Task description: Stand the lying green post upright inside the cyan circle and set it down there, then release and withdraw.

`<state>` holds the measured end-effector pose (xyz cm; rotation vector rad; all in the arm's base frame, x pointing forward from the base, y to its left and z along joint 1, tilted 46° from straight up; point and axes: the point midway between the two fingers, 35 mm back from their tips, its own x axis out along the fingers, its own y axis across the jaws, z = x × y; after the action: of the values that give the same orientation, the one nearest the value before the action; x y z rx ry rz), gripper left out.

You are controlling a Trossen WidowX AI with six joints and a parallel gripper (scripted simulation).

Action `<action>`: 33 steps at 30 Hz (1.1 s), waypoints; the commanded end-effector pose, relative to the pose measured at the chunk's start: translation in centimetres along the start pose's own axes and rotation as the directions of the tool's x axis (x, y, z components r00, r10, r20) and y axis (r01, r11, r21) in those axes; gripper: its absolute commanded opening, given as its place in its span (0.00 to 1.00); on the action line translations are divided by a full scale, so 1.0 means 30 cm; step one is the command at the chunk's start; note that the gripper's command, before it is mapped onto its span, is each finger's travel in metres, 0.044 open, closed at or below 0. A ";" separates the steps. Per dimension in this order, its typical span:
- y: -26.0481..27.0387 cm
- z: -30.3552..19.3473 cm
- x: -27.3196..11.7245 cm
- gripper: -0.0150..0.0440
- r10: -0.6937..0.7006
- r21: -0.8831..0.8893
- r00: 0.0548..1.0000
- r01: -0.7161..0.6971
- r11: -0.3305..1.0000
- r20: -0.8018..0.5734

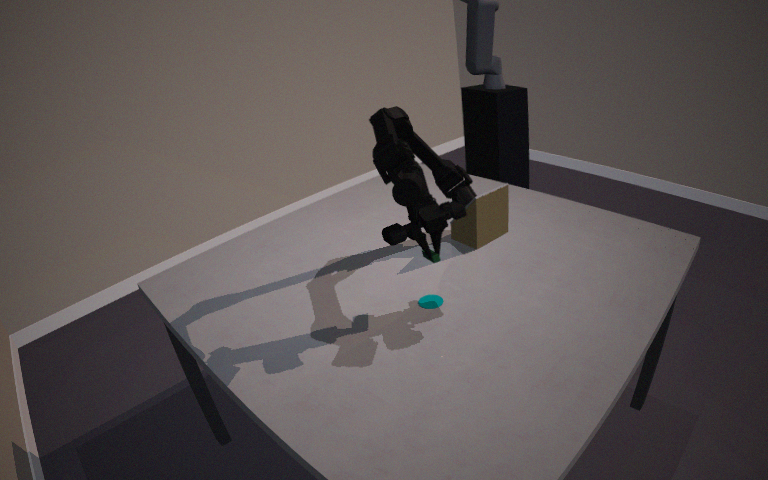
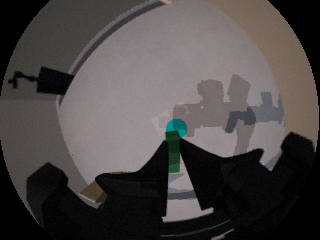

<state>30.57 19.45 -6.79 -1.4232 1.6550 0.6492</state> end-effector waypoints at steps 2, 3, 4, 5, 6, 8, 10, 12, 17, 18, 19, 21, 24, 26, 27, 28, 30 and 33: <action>0.006 0.000 0.011 0.29 0.022 -0.002 0.999 -0.022 1.000 0.028; 0.006 0.000 0.012 0.29 0.026 -0.002 0.999 -0.026 1.000 0.035; 0.006 0.000 0.014 0.29 0.030 -0.002 0.999 -0.030 1.000 0.041; 0.006 0.001 0.016 0.29 0.033 -0.001 0.998 -0.033 0.999 0.048; 0.006 0.001 0.018 0.29 0.037 -0.001 0.998 -0.037 0.999 0.055; 0.006 0.002 0.021 0.29 0.044 0.000 0.997 -0.044 0.999 0.068; 0.006 0.002 0.024 0.29 0.051 0.000 0.995 -0.051 0.999 0.081; 0.007 0.003 0.027 0.29 0.057 0.000 0.994 -0.057 0.998 0.095; 0.007 0.004 0.034 0.29 0.073 0.000 0.989 -0.073 0.997 0.129; 0.007 0.005 0.036 0.29 0.076 0.000 0.988 -0.076 0.997 0.136; 0.007 0.005 0.037 0.29 0.079 0.000 0.987 -0.079 0.997 0.143; 0.007 0.006 0.039 0.29 0.084 -0.001 0.984 -0.085 0.996 0.157; 0.006 0.007 0.043 0.29 0.092 -0.002 0.980 -0.093 0.996 0.177; 0.006 0.007 0.045 0.29 0.097 -0.002 0.977 -0.099 0.995 0.191; 0.006 0.007 0.046 0.29 0.100 -0.003 0.975 -0.101 0.995 0.198; 0.006 0.008 0.047 0.29 0.102 -0.003 0.973 -0.104 0.995 0.205; 0.006 0.008 0.049 0.29 0.107 -0.004 0.970 -0.109 0.994 0.219; 0.006 0.009 0.052 0.29 0.114 -0.006 0.964 -0.116 0.993 0.240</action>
<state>30.64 18.93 -8.16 -1.2121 1.5597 0.8253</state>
